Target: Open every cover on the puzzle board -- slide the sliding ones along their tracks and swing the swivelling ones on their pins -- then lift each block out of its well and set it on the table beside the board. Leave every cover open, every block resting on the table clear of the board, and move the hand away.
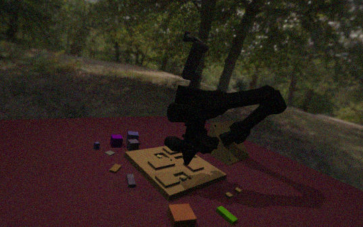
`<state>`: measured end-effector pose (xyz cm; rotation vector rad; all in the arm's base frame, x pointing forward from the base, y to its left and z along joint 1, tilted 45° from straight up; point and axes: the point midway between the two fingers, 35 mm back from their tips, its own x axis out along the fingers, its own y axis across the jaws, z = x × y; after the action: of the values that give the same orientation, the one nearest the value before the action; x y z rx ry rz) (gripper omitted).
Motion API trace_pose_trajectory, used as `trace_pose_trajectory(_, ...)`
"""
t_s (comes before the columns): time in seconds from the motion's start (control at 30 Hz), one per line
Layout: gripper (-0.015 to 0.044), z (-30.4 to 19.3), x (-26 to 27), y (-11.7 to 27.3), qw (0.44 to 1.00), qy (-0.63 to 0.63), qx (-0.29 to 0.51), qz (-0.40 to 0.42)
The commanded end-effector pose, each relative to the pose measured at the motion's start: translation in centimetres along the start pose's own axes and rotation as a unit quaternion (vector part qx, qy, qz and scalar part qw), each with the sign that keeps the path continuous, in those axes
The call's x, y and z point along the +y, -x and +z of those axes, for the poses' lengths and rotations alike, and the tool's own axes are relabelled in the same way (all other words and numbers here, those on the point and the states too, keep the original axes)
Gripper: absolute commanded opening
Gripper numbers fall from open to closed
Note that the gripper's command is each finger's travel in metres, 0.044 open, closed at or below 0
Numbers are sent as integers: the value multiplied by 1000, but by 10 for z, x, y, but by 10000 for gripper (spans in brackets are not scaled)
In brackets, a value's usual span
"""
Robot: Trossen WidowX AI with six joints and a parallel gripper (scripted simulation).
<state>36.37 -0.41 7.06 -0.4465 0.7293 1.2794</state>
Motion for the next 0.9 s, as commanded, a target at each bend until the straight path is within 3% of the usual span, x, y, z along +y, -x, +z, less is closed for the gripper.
trace_pose_trajectory(0.0,0,0,1,-11,988,-151,0,2)
trace_pose_trajectory(0.33,0,-2,2,-37,835,-550,0,3)
trace_pose_trajectory(0.87,0,-1,3,-46,831,-556,0,3)
